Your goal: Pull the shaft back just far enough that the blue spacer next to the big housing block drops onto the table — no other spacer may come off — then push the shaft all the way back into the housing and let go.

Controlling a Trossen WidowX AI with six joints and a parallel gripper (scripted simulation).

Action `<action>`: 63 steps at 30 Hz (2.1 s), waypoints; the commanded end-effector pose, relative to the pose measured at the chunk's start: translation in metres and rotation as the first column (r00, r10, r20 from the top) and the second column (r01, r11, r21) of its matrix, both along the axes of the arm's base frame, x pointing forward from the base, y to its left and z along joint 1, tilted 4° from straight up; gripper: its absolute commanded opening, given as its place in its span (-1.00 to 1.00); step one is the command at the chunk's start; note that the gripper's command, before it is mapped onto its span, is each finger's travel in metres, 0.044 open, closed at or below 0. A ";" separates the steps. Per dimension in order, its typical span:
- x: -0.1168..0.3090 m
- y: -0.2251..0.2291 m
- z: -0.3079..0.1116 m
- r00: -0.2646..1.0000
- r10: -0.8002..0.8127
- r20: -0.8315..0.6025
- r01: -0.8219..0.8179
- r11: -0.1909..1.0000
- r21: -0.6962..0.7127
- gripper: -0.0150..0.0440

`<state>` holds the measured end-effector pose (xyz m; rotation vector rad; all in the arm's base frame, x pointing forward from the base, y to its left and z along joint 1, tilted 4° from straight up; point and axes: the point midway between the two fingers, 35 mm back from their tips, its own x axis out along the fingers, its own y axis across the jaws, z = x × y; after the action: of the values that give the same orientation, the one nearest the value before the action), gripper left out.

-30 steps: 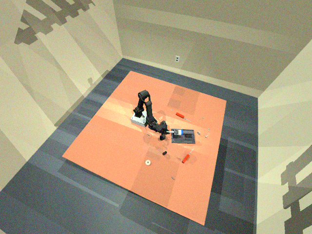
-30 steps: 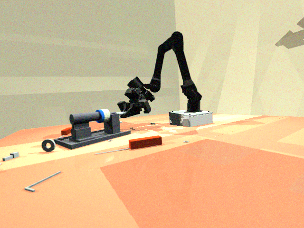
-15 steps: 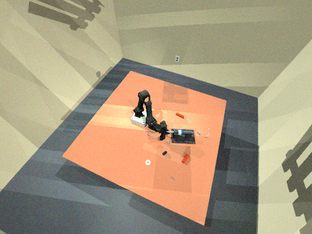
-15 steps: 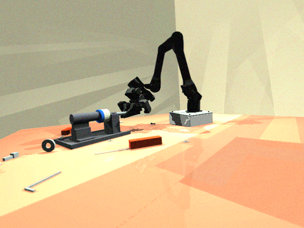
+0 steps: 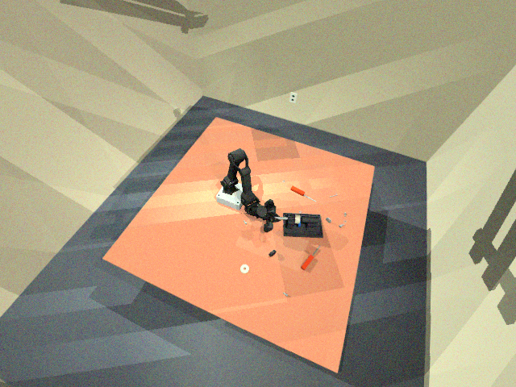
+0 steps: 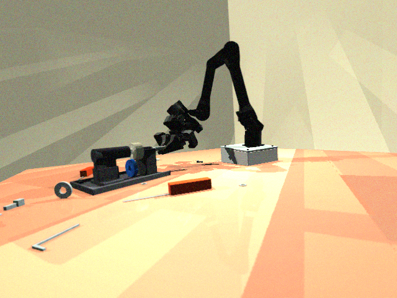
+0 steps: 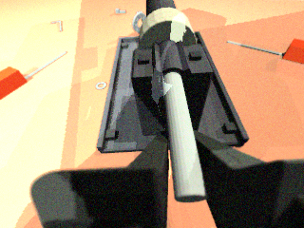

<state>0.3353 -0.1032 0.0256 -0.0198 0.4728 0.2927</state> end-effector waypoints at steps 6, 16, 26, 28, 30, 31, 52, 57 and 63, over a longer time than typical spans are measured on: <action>-0.001 0.000 0.000 1.000 0.002 0.001 -0.002 1.000 -0.002 -0.49; -0.001 0.000 0.000 1.000 0.000 0.000 0.000 1.000 0.000 -0.49; -0.001 0.000 0.000 1.000 0.000 0.000 0.000 1.000 0.000 -0.49; -0.001 0.000 0.000 1.000 0.000 0.000 0.000 1.000 0.000 -0.49; -0.001 0.000 0.000 1.000 0.002 0.001 -0.002 1.000 -0.002 -0.49; -0.001 0.000 0.000 1.000 0.002 0.001 -0.002 1.000 -0.002 -0.49; 0.005 0.002 0.001 1.000 0.002 0.002 -0.002 1.000 -0.002 -0.49; 0.006 0.002 0.001 1.000 0.002 0.002 -0.002 1.000 -0.002 -0.49; 0.008 0.003 0.001 1.000 0.002 0.002 -0.002 1.000 -0.002 -0.49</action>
<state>0.3417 -0.1014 0.0260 -0.0249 0.4721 0.2918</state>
